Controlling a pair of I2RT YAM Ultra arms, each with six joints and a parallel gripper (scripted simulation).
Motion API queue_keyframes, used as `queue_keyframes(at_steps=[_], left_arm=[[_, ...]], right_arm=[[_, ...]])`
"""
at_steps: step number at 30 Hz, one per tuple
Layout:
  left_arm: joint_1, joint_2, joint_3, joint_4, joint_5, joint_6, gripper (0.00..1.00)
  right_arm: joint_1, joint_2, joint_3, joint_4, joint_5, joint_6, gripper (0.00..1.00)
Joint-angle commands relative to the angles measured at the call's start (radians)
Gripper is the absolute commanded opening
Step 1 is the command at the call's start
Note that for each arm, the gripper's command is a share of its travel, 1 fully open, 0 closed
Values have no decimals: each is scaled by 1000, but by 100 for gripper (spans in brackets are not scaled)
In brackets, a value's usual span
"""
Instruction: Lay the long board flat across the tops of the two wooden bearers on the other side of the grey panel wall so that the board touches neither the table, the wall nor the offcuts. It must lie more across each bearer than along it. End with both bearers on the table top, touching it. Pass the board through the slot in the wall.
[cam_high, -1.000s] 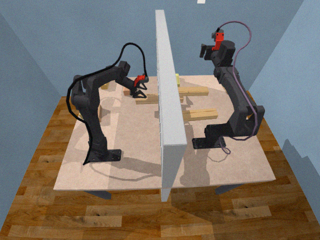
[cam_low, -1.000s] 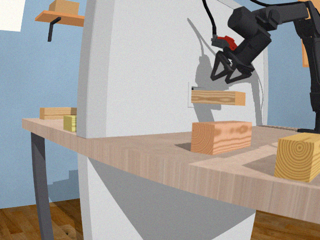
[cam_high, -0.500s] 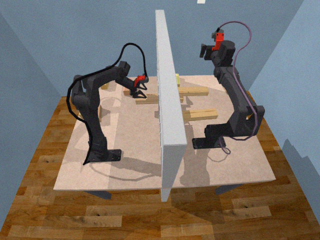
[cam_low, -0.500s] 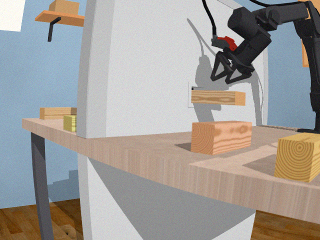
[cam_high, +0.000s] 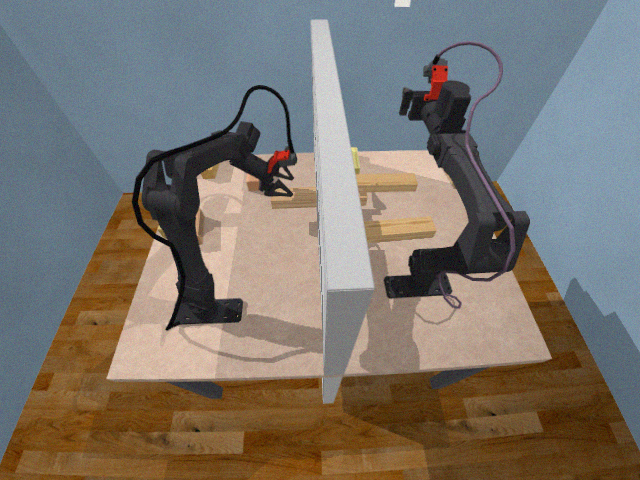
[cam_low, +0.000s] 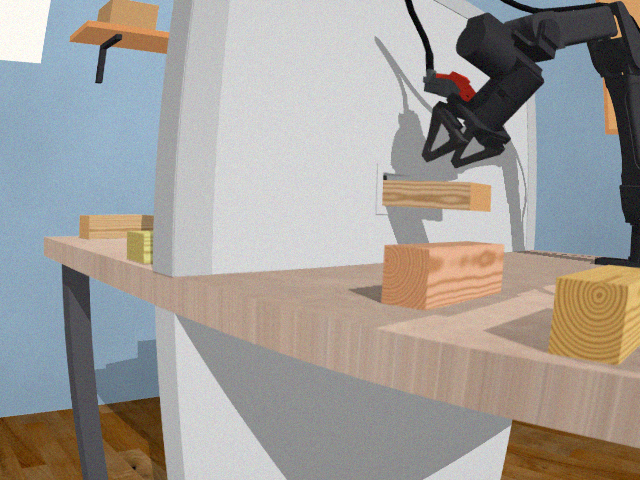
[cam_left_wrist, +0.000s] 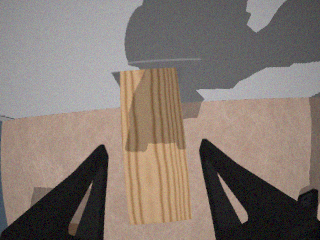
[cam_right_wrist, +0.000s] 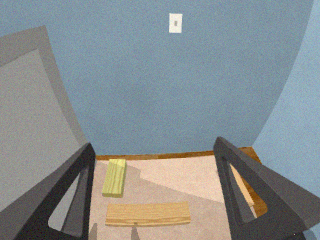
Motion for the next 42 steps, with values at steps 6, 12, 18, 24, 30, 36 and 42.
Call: queue_keyframes(at_steps=[6, 12, 18, 24, 30, 36, 42], left_arm=[[66, -63, 72, -169, 58, 95, 75], [138, -51, 24, -170, 1, 223, 75], [168, 5, -29, -194, -14, 236, 75], [183, -11, -44, -185, 4, 231, 75], [181, -21, -30, -192, 4, 218, 75], [160, -7, -49, -153, 3, 207, 75], [133, 1, -77, -68, -12, 163, 75]], right_arm=[[-11, -26, 1, 5, -9, 0, 100], [-11, -26, 1, 5, -9, 0, 100], [-11, -26, 1, 5, -9, 0, 100], [-11, -26, 1, 5, -9, 0, 100], [-11, -26, 1, 5, -9, 0, 100], [-11, -26, 1, 5, -9, 0, 100], [-11, -26, 1, 5, -9, 0, 100]])
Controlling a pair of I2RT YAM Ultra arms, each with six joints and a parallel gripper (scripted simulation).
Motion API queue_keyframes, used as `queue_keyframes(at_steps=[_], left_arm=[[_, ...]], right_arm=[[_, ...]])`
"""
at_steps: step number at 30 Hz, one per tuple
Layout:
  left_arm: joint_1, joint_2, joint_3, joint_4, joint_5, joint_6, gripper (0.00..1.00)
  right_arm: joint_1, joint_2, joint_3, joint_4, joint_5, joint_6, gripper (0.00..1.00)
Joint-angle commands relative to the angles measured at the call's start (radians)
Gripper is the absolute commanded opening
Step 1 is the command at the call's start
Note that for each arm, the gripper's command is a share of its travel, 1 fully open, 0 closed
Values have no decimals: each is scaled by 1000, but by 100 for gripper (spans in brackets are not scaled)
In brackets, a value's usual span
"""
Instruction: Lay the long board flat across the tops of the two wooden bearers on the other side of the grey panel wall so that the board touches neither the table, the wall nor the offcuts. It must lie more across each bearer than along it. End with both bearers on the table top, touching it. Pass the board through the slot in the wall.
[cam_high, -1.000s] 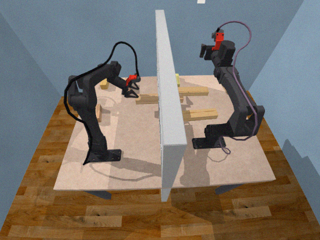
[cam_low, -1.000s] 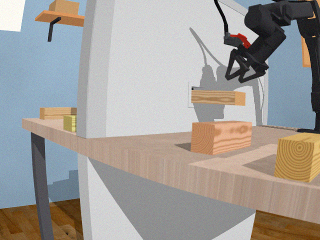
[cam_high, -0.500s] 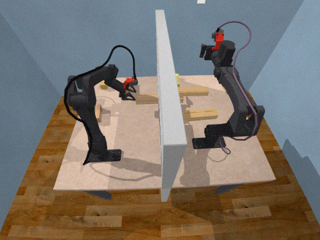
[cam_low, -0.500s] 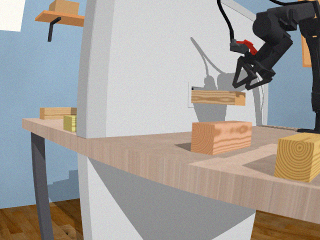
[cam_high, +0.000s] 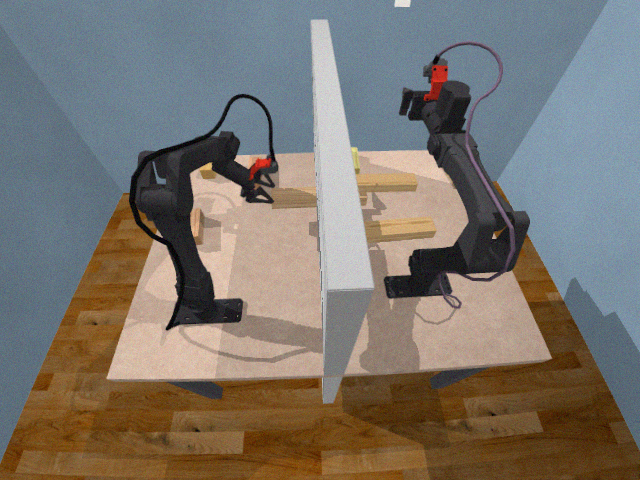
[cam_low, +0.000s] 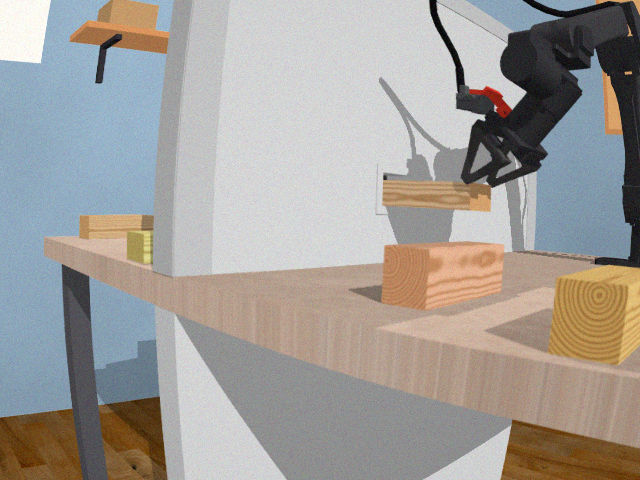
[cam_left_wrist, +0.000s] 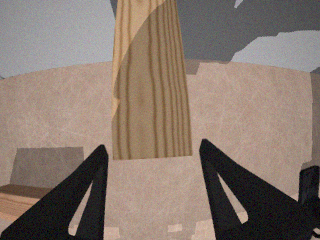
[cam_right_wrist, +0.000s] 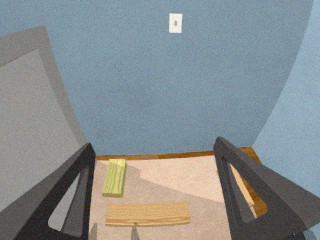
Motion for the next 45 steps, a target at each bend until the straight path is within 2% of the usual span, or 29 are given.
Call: queue_keyframes(at_steps=[1, 11, 12, 23, 26, 33, 34, 45], left_arm=[[-22, 12, -17, 57, 14, -32, 75], [-43, 1, -47, 89, 11, -55, 75], [-48, 9, -45, 130, -14, -74, 75], [-89, 31, -89, 210, -9, -122, 75], [-82, 10, -45, 190, 0, -114, 75], [-69, 27, -33, 166, 1, -101, 75], [-77, 22, -39, 178, 1, -112, 0], [-77, 22, -39, 178, 1, -111, 0]], right_arm=[[-11, -26, 1, 5, -9, 0, 100], [-11, -26, 1, 5, -9, 0, 100], [-11, -26, 1, 5, -9, 0, 100], [-11, -26, 1, 5, -9, 0, 100], [-11, -26, 1, 5, -9, 0, 100], [-11, -26, 1, 5, -9, 0, 100], [-11, -26, 1, 5, -9, 0, 100], [-11, -26, 1, 5, -9, 0, 100]])
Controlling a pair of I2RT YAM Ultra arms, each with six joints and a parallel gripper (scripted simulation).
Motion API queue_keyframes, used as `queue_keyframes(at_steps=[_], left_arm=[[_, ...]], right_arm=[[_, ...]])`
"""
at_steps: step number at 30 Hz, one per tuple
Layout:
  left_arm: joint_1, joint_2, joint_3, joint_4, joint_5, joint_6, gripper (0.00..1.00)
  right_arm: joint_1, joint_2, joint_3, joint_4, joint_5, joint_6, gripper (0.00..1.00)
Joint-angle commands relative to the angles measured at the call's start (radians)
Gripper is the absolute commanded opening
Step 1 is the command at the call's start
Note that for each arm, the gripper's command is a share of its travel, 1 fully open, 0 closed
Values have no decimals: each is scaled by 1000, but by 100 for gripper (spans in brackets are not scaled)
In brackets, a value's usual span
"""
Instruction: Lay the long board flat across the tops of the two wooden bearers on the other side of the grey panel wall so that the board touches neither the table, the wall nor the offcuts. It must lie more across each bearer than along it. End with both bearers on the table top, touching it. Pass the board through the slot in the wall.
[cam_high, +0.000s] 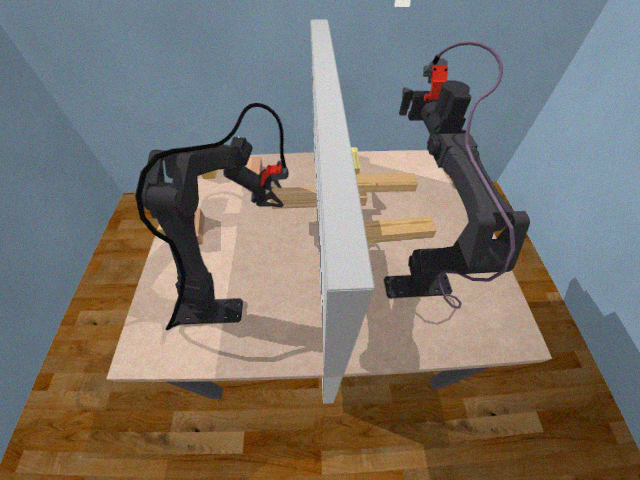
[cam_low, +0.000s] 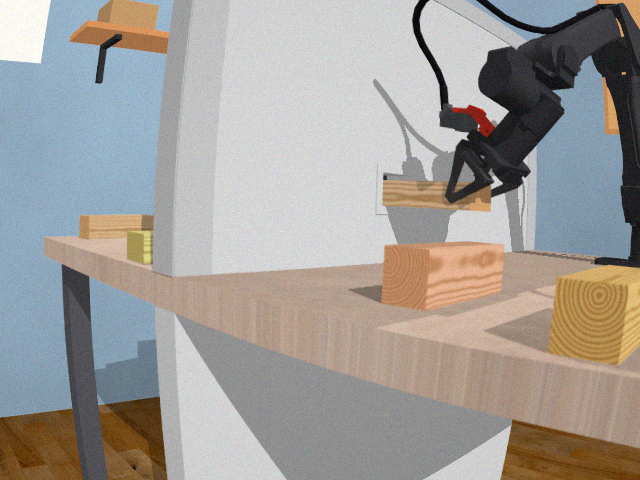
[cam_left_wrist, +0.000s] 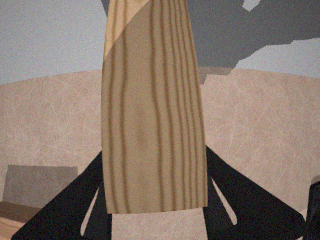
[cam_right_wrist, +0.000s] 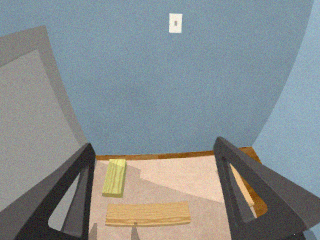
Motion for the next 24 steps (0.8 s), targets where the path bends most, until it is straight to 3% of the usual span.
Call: queue_keyframes(at_steps=[1, 24], left_arm=[[1, -6, 32, 1, 20, -4, 0], [-102, 24, 59, 93, -2, -128, 0]], right_arm=[[-11, -26, 1, 5, -9, 0, 100], [-11, -26, 1, 5, -9, 0, 100]])
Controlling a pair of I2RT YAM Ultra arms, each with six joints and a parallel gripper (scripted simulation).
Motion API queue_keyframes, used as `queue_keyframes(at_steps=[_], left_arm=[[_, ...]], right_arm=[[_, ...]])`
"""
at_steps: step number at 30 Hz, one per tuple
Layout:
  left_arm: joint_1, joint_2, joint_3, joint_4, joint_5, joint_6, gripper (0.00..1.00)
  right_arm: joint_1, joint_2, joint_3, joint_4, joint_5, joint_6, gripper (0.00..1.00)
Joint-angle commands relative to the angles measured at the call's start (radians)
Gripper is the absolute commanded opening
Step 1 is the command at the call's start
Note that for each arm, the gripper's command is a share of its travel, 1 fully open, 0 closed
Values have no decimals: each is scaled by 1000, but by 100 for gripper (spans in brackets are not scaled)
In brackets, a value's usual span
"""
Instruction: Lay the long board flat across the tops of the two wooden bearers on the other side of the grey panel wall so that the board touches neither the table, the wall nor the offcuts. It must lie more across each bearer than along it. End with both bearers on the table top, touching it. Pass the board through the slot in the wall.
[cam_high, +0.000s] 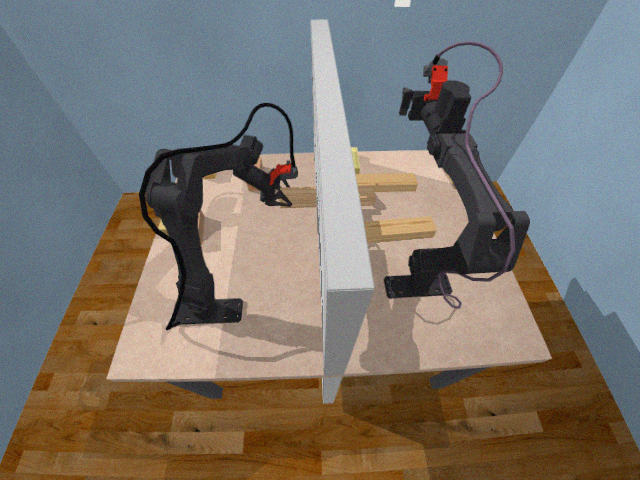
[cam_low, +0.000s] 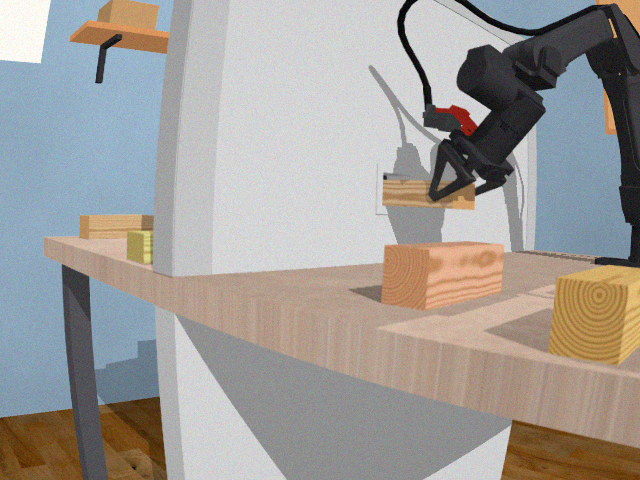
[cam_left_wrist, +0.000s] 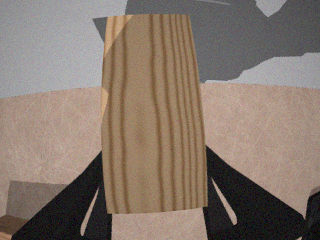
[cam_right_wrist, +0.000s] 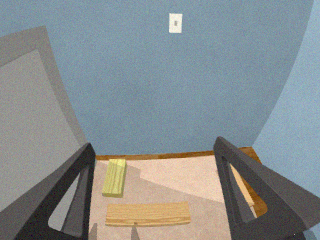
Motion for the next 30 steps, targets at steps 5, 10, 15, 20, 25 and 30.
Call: queue_keyframes(at_steps=[5, 10, 15, 20, 25, 30], left_arm=[[-47, -8, 47, 50, 22, -58, 0], [-55, 3, 51, 52, 22, -57, 0], [-80, 19, 65, 77, 19, -100, 0], [-100, 25, 76, 92, 19, -126, 0], [-105, -12, 85, 87, 19, -122, 0], [-83, 2, 95, 43, 18, -123, 0]], right_arm=[[-11, -26, 1, 5, -9, 0, 100], [-11, -26, 1, 5, -9, 0, 100], [-11, -26, 1, 5, -9, 0, 100], [-11, -26, 1, 5, -9, 0, 100], [-11, -26, 1, 5, -9, 0, 100], [-11, -26, 1, 5, -9, 0, 100]])
